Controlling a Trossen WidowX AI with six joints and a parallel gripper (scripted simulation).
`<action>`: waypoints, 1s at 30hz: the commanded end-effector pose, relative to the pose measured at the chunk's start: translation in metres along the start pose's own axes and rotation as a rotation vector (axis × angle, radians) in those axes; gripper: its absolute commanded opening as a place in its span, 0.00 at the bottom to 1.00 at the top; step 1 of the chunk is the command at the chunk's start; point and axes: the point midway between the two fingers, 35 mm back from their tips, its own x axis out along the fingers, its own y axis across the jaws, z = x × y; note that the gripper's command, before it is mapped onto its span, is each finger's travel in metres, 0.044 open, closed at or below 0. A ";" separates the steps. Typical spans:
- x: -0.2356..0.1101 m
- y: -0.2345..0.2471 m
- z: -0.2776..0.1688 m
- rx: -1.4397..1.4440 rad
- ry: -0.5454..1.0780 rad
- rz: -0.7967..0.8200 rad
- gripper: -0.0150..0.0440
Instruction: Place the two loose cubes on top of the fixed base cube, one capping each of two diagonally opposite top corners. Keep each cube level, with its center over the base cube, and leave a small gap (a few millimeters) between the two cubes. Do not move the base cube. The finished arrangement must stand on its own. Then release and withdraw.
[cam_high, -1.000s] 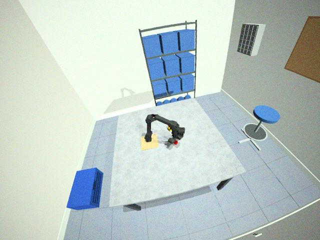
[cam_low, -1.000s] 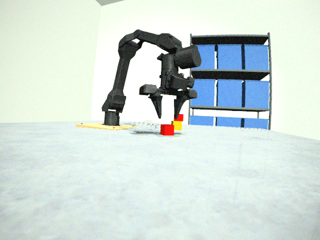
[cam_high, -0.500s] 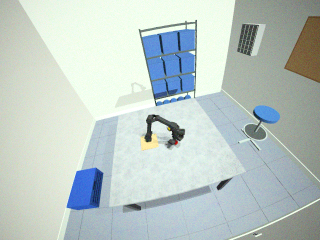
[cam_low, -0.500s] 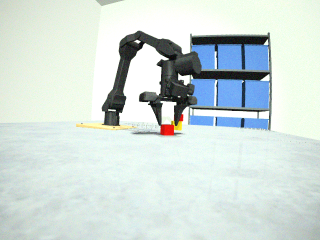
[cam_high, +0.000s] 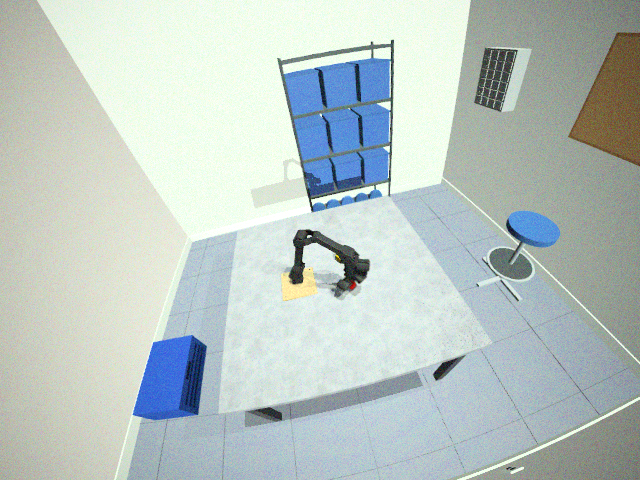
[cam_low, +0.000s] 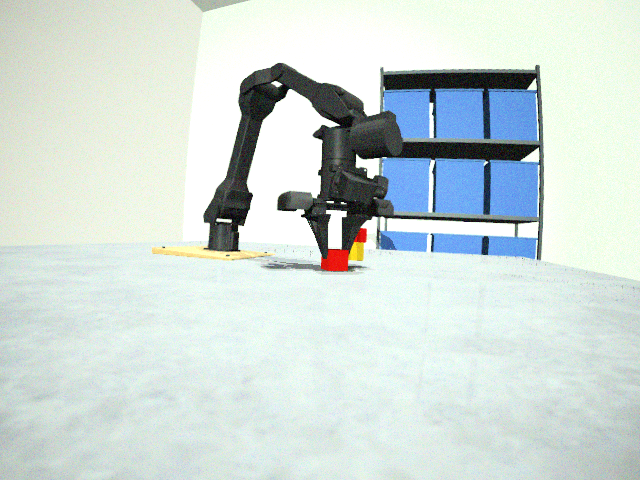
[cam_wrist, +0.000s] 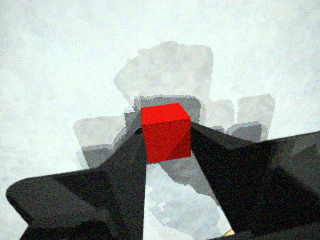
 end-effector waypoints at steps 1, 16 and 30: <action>0.000 0.000 -0.001 0.004 0.006 0.000 0.43; -0.046 0.002 0.004 0.004 0.005 0.000 0.43; -0.091 0.001 0.002 0.004 0.005 0.000 0.43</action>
